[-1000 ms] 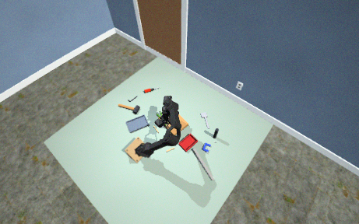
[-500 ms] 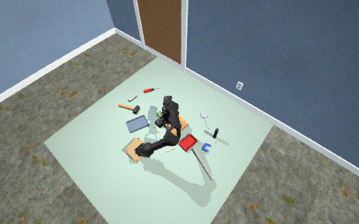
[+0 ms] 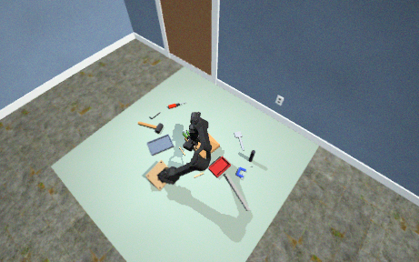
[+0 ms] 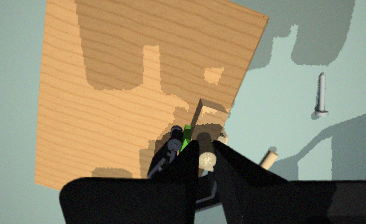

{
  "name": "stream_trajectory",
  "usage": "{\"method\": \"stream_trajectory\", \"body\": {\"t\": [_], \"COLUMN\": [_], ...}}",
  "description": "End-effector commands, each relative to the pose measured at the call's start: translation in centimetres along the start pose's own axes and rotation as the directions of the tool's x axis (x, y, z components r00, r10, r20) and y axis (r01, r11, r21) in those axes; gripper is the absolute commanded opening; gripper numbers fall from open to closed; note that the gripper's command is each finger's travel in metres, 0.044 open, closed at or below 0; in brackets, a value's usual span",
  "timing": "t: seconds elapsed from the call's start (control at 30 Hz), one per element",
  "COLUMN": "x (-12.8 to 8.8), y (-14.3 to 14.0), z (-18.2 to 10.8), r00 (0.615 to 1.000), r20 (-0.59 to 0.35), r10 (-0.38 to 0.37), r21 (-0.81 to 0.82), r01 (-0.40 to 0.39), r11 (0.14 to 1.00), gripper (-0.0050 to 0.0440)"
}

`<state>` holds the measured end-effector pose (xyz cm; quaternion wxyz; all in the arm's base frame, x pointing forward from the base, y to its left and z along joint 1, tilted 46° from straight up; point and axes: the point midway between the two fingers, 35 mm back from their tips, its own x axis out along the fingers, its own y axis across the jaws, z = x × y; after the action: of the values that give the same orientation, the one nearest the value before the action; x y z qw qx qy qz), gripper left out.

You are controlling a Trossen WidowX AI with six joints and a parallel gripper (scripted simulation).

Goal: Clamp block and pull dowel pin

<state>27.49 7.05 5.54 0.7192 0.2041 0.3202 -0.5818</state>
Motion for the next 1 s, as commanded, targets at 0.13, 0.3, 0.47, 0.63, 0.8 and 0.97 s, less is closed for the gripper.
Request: {"method": "stream_trajectory", "body": {"t": [0.13,0.3,0.47,0.63,0.8,0.97], "x": [-0.05,-0.07,-0.08,-0.10,-0.11,-0.12], "y": [0.00,0.00,0.00,0.00,0.00,0.00], "z": [0.00,0.00,0.00,0.00,0.01,0.01], "r00": [1.000,1.000,1.000,1.000,1.000,1.000], "r20": [0.002,0.002,0.002,0.002,0.002,0.002], "r10": [-0.001,-0.001,-0.001,-0.001,-0.001,-0.001], "r21": [-0.249,-0.347,-0.372,-0.372,-0.338,-0.287], "r01": [0.001,0.001,0.001,0.001,0.001,0.001], "r11": [0.968,0.938,0.928,0.928,0.941,0.958], "gripper": [0.0000,0.0000,0.0000,0.0000,0.0000,0.0000]}}
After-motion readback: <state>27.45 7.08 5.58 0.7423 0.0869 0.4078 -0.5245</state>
